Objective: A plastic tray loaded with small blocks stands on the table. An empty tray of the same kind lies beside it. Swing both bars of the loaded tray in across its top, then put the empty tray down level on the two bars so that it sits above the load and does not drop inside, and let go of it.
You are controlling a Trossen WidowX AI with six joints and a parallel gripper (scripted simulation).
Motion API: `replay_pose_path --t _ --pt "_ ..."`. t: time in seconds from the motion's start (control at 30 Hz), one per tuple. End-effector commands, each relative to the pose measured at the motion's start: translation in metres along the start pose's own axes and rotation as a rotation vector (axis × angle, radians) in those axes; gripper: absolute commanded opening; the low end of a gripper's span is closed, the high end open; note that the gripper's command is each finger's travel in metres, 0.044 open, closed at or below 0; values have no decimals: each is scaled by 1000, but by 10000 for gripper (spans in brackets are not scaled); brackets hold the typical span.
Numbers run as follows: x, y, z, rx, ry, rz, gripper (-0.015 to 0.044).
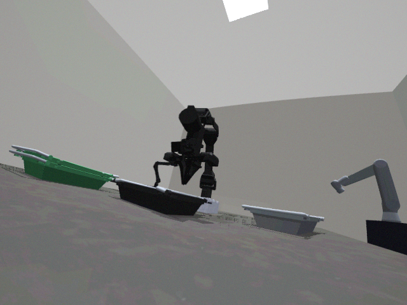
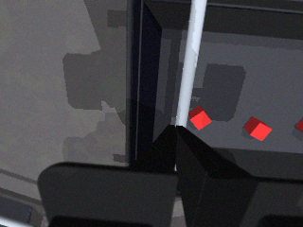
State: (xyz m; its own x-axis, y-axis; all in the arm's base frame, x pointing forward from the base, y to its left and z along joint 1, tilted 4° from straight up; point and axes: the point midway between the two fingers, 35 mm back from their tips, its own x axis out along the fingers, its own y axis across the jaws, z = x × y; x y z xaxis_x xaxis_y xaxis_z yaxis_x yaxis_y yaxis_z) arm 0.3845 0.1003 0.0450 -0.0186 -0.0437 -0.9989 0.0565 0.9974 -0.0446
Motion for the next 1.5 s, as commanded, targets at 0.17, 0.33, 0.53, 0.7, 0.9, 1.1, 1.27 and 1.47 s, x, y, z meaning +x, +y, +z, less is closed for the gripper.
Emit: replay_pose_path --t 0.17,0.33,0.53,0.7,0.9,1.1,1.27,1.47 --pt "-2 0 0 0 0 0 184" --pt "-41 1 3 0 0 0 315" --pt "-59 1 1 -12 4 0 440" --pt "-55 40 -26 -333 18 18 440" --pt "-49 109 -83 -903 7 26 440" --pt "-41 163 -152 -1471 -13 25 440" --pt "-33 190 -207 -1912 -18 32 440" --pt "-22 207 -271 -2404 -21 42 440"
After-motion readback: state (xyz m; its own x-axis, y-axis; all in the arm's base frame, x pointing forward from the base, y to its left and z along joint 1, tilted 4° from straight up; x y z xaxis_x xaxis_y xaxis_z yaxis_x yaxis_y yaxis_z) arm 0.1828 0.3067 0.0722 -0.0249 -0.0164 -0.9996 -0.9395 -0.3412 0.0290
